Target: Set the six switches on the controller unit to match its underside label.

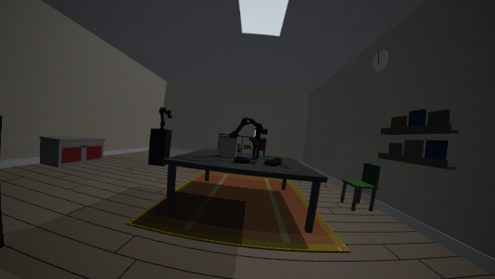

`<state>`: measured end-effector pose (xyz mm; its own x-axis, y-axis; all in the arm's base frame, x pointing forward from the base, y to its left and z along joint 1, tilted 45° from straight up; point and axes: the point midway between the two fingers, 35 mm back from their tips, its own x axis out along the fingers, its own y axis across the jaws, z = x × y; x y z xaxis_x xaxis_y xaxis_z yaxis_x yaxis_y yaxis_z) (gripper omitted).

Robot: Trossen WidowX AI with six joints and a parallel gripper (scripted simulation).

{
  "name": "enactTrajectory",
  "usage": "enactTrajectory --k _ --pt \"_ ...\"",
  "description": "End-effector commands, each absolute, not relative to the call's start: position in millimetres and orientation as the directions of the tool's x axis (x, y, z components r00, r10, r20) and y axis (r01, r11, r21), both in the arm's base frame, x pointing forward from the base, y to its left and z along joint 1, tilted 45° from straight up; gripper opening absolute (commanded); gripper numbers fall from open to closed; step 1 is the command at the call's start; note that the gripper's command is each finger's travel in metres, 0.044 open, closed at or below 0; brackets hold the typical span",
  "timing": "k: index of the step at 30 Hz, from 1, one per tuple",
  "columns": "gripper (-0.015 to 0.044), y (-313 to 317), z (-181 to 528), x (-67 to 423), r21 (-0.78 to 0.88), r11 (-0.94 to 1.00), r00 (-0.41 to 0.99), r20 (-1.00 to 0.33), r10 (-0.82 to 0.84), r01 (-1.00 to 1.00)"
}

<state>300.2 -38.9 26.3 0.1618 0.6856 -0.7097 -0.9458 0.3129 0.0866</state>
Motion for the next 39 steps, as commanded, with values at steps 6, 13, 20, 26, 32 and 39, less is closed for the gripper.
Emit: enactTrajectory --k 6,13,20,26,32,39 --pt "0.0338 -42.3 16.9 296.3 0.097 0.306 0.149 -0.712 0.687 -0.947" --pt "0.0338 -45.9 12.7 294.7 0.097 0.306 0.149 -0.712 0.686 -0.947" --pt "0.0338 -49.5 8.4 293.1 0.096 0.306 0.149 -0.712 0.686 -0.947" --pt "0.0338 -52.4 4.7 291.7 0.096 0.306 0.149 -0.712 0.686 -0.947" --pt "0.0338 -55.2 0.9 290.4 0.096 0.306 0.149 -0.712 0.686 -0.947" --pt "0.0338 -58.5 -3.7 288.9 0.096 0.306 0.149 -0.712 0.686 -0.947"
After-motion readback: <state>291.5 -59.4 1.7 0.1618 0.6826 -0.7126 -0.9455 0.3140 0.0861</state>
